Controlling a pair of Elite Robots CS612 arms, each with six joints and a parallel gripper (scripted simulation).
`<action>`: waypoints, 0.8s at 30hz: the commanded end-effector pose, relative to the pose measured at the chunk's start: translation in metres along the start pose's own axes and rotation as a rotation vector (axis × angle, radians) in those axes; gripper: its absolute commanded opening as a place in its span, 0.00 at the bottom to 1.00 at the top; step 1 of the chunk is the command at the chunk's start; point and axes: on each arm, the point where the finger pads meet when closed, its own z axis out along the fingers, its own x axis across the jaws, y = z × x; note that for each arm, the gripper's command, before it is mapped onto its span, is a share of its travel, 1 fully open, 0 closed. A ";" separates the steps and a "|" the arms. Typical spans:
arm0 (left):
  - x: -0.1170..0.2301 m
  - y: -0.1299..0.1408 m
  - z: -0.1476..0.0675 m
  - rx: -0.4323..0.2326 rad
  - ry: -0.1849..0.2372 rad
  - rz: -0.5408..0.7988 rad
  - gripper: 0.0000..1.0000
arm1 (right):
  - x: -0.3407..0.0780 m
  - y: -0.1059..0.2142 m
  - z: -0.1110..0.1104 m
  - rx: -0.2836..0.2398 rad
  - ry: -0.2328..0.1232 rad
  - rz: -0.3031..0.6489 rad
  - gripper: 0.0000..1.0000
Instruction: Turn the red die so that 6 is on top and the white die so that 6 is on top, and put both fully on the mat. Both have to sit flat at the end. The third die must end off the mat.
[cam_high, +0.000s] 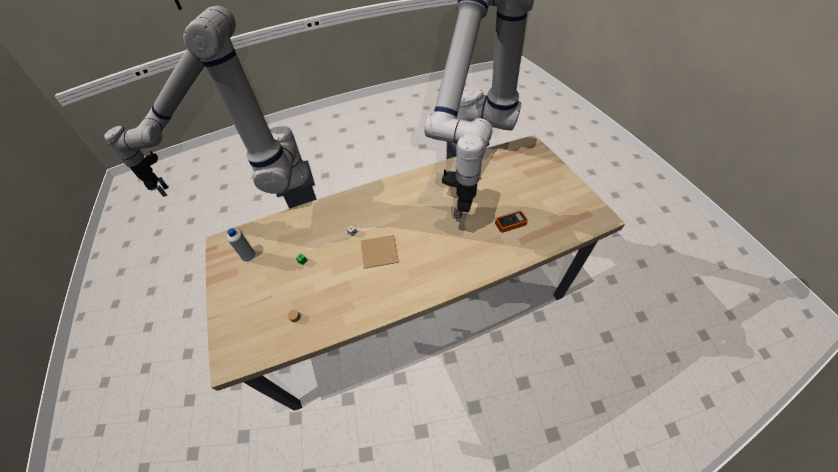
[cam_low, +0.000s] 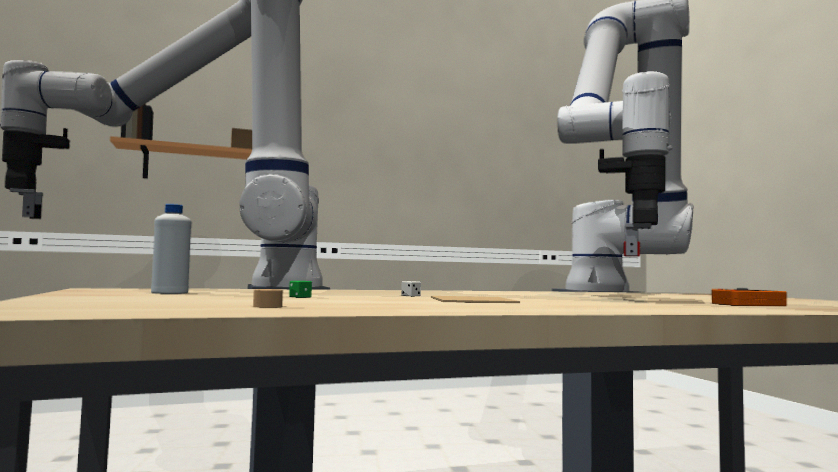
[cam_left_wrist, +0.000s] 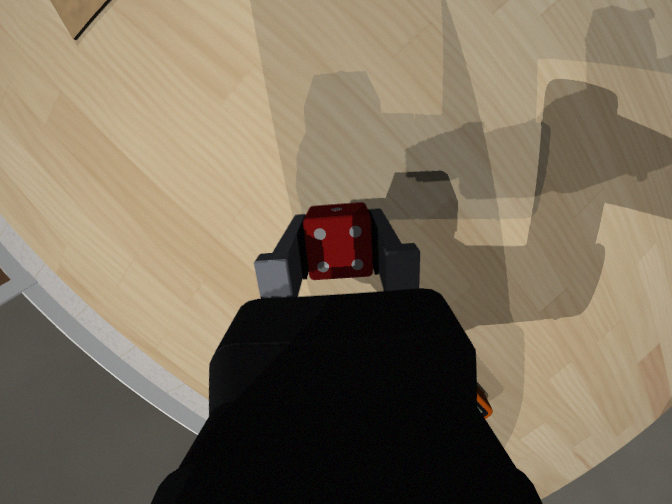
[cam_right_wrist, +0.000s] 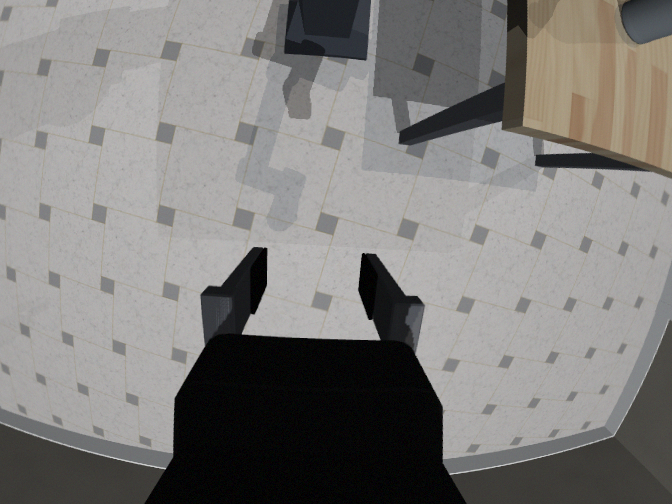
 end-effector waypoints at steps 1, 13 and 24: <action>0.000 0.000 0.000 0.004 -0.002 0.111 0.57 | 0.000 0.001 -0.001 -0.002 0.000 0.000 1.00; 0.002 0.005 0.002 0.004 -0.002 0.570 0.57 | 0.000 0.001 -0.001 -0.002 0.000 0.000 1.00; 0.001 0.011 0.004 0.003 -0.003 0.887 0.57 | 0.000 0.001 -0.001 -0.002 0.000 0.000 1.00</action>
